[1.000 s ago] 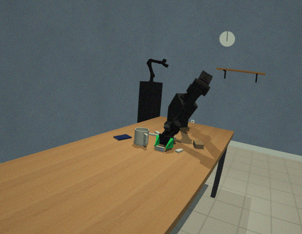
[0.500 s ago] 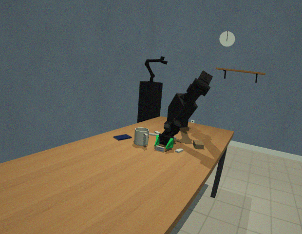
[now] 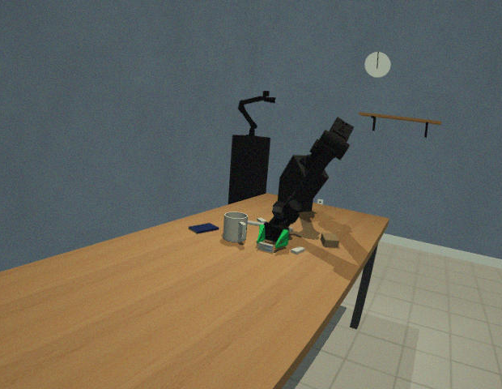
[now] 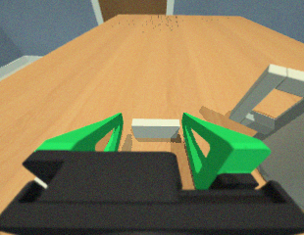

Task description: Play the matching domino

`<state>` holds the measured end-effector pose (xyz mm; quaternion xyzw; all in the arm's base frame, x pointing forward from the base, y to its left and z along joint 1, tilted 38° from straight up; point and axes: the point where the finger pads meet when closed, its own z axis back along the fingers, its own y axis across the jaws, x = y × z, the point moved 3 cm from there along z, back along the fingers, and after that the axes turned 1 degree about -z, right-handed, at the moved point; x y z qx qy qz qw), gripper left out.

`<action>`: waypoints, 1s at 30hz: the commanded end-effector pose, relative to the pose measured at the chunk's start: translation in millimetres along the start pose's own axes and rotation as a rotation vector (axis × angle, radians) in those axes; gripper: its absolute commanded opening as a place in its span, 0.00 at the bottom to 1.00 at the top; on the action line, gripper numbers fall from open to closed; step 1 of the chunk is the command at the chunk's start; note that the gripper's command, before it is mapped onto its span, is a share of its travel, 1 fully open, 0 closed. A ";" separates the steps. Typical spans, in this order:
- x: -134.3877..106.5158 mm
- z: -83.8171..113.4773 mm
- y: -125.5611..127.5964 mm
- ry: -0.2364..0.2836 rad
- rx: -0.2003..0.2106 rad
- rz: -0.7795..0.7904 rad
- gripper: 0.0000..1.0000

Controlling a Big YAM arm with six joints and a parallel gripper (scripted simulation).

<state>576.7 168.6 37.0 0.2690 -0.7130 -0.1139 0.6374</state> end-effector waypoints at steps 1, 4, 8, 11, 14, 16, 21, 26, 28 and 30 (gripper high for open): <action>4.3 2.7 -0.7 -0.042 0.019 0.002 0.76; 4.5 3.5 -0.9 -0.050 0.024 0.002 0.76; 4.5 3.5 -0.9 -0.050 0.024 0.002 0.76; 3.7 -0.5 -0.1 -0.011 0.002 0.000 0.76; 3.9 0.9 -0.4 -0.024 0.010 0.001 0.76; 4.1 1.8 -0.6 -0.033 0.014 0.001 0.76; 4.5 3.5 -0.9 -0.050 0.024 0.002 0.76; 4.5 3.5 -0.9 -0.050 0.024 0.002 0.76; 3.6 -0.9 -0.1 -0.007 0.000 0.000 0.76; 3.6 -0.9 -0.1 -0.007 0.000 0.000 0.76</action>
